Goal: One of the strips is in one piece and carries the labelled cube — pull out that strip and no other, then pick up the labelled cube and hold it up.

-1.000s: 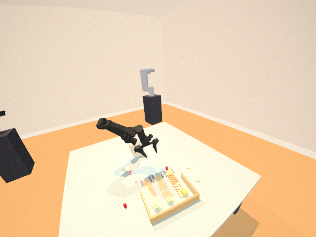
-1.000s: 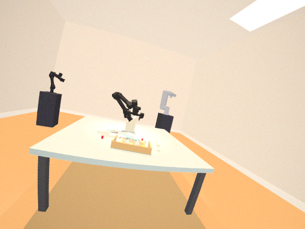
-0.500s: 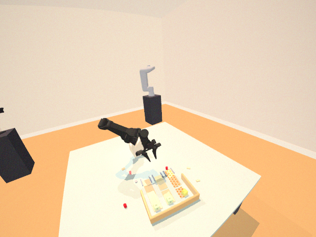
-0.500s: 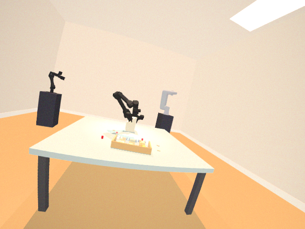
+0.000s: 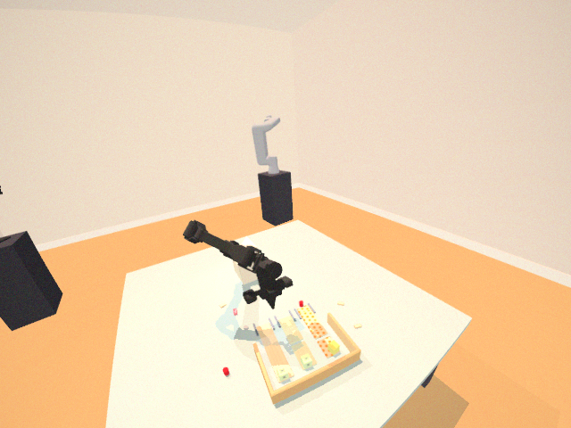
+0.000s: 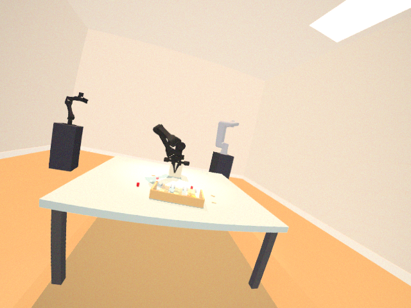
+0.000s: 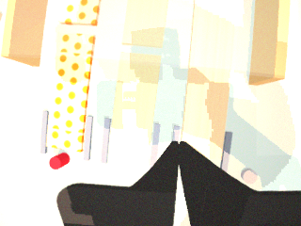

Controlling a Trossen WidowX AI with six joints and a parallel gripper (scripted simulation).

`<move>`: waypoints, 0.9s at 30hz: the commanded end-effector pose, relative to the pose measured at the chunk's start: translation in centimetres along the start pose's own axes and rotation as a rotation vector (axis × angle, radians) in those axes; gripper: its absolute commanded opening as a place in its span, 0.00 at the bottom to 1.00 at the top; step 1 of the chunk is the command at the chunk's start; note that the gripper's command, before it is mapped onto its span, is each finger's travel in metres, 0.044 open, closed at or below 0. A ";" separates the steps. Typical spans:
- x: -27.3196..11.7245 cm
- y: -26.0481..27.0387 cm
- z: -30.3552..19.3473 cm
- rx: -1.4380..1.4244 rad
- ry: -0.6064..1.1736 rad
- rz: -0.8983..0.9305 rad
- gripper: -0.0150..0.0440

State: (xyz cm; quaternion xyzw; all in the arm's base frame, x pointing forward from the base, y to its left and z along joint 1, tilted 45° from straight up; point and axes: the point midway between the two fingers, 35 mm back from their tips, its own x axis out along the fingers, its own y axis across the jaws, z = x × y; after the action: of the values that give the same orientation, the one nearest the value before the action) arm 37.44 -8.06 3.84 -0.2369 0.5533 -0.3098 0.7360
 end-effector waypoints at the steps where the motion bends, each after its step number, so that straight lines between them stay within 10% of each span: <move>1: 3.4 -3.9 -0.9 0.076 0.304 -0.024 0.25; 27: 5.7 -4.1 -1.7 0.076 0.304 -0.023 0.25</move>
State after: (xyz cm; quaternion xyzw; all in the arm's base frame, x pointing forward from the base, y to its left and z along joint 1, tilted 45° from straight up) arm 36.45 -14.53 3.09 -0.1668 0.6392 -0.3730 0.6515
